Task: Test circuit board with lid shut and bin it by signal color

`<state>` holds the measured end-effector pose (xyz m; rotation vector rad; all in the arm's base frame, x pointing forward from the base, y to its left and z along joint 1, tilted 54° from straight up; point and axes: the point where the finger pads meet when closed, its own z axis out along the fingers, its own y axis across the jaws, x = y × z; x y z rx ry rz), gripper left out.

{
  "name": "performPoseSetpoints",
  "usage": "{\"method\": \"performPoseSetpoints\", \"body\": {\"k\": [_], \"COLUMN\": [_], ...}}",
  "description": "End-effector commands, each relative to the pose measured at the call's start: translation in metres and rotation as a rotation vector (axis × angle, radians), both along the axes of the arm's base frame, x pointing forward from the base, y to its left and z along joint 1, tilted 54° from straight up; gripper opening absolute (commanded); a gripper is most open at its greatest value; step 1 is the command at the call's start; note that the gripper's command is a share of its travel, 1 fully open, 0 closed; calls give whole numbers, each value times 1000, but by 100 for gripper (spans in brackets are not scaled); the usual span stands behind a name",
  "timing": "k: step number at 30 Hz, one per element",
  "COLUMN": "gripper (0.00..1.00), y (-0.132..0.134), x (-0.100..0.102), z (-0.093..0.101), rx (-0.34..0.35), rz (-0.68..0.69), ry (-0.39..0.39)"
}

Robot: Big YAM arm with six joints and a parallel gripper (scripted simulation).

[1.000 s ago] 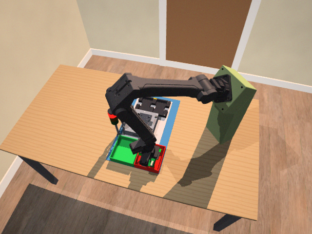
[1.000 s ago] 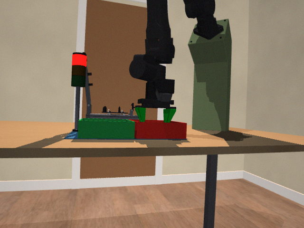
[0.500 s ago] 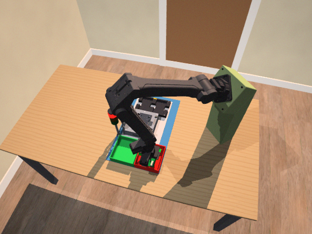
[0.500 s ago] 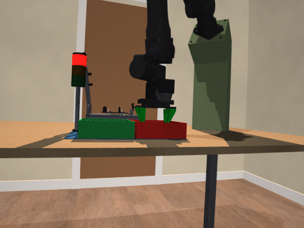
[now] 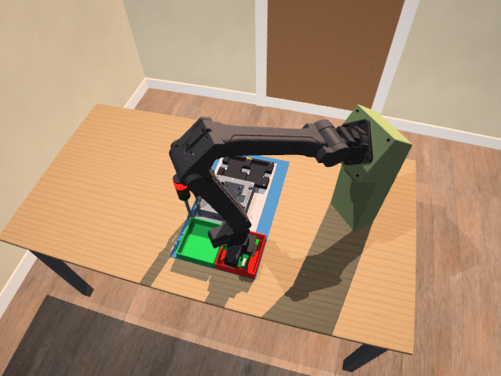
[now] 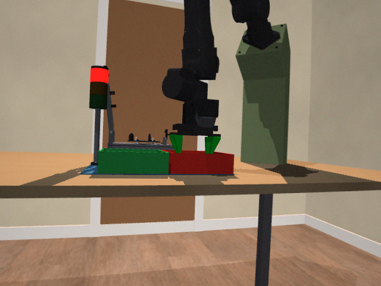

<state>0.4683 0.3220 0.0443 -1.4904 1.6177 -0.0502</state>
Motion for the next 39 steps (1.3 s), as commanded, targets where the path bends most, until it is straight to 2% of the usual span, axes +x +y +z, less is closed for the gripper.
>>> {"method": "performPoseSetpoints", "body": {"k": [1, 39], "gripper": [72, 72], "y": [3, 4], "x": [-3, -2], "z": [-6, -6], "rx": [4, 4], "rz": [2, 1], "ry": [6, 6]}}
